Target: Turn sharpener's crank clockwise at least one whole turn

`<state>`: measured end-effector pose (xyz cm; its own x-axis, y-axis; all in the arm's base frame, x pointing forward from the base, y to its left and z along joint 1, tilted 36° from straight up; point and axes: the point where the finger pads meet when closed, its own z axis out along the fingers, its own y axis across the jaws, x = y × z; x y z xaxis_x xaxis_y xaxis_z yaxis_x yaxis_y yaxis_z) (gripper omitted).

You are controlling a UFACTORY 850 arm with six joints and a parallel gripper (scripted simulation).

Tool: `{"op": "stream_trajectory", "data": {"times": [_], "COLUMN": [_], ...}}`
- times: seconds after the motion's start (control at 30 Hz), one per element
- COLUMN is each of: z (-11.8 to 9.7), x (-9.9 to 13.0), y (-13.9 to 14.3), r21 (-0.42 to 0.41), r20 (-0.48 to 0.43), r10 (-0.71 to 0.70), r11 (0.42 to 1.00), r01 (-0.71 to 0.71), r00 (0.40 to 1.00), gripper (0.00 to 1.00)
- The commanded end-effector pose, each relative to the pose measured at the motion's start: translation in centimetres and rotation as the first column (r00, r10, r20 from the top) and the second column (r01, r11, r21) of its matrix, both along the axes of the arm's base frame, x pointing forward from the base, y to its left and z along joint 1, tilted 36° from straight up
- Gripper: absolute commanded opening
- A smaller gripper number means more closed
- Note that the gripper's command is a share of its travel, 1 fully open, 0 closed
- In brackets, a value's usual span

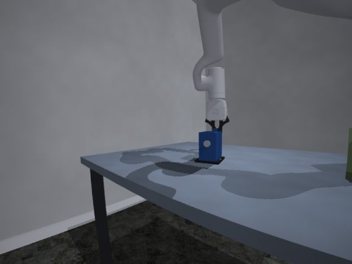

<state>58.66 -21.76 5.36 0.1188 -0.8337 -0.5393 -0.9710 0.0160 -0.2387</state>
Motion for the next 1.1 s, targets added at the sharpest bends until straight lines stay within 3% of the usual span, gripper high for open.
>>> {"op": "stream_trajectory", "data": {"times": [0.0, 0.7, 1.07], "z": [0.1, 0.1, -1.1], "x": [0.3, 2.6, 4.7], "y": [-0.1, 0.3, 1.3], "r21": [-0.001, -0.001, -0.001], "r20": [0.002, 0.002, 0.002], "r10": [-0.001, -0.001, -0.001], "r11": [1.0, 1.0, 1.0], "r01": [0.001, 0.001, 0.001], "r00": [1.0, 1.0, 1.0], "gripper": [0.0, 0.0, 0.0]}}
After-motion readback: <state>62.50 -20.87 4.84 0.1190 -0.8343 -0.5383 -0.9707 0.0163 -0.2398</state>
